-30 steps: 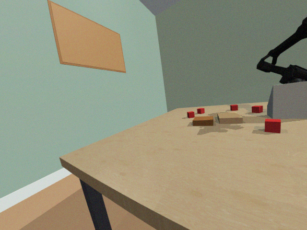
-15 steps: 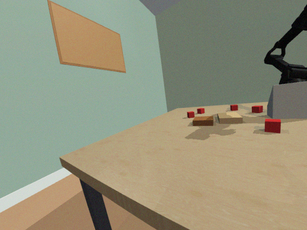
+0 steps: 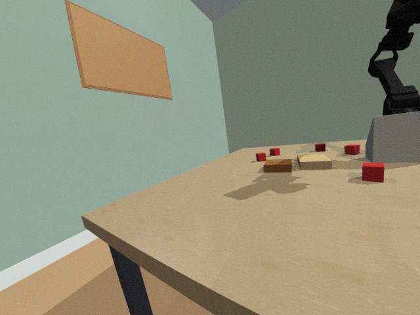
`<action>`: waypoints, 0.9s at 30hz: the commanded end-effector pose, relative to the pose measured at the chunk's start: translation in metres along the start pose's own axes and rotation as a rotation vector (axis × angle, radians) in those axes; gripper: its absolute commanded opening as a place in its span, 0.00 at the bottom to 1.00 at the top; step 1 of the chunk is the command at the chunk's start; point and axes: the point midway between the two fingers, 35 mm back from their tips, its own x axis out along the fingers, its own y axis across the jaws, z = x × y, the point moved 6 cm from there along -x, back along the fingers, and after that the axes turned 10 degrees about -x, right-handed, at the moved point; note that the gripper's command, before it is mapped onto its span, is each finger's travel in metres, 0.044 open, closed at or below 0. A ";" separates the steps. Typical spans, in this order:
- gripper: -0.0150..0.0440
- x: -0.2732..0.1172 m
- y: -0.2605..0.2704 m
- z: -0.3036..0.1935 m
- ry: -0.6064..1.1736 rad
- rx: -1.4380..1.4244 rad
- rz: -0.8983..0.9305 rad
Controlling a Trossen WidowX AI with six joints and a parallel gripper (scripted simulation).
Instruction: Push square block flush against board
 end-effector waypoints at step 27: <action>0.25 0.176 0.093 -0.027 -0.036 0.583 0.701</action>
